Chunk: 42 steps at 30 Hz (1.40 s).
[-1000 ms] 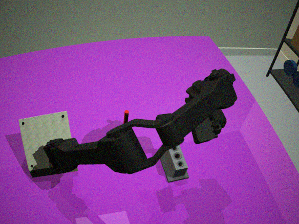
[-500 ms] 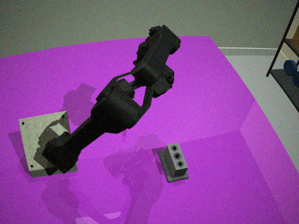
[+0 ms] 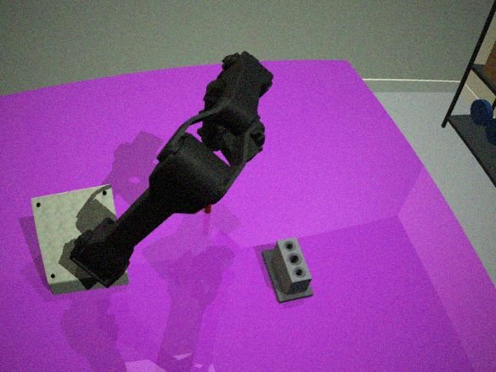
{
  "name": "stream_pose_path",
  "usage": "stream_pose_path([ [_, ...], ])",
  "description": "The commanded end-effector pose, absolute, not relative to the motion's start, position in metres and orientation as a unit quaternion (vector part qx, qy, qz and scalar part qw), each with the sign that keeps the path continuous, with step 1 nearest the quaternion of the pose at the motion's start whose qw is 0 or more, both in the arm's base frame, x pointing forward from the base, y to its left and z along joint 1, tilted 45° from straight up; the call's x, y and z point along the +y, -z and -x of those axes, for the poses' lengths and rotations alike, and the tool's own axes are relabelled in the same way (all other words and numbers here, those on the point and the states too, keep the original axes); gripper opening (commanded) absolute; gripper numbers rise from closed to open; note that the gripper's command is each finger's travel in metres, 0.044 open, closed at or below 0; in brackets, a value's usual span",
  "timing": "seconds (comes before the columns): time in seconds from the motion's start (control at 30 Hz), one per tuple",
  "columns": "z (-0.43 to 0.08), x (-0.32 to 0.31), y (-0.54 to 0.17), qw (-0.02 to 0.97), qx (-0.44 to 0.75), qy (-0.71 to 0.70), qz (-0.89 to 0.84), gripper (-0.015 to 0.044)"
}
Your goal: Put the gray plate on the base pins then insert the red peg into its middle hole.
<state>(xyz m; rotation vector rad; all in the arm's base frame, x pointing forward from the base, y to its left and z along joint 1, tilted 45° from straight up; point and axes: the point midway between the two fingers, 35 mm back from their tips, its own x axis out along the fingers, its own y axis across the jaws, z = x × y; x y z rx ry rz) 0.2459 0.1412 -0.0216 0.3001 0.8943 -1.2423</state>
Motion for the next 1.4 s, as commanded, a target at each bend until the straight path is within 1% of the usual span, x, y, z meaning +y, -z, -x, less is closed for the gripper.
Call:
stream_pose_path([
  [0.0, -0.244, 0.132, 0.029, 0.712, 0.403, 0.559, -0.132, 0.0440],
  [1.3, -0.247, 0.091, 0.072, 0.713, 0.403, 0.559, -0.132, 0.0440],
  [1.37, -0.247, 0.091, 0.072, 0.713, 0.403, 0.559, -0.132, 0.0387],
])
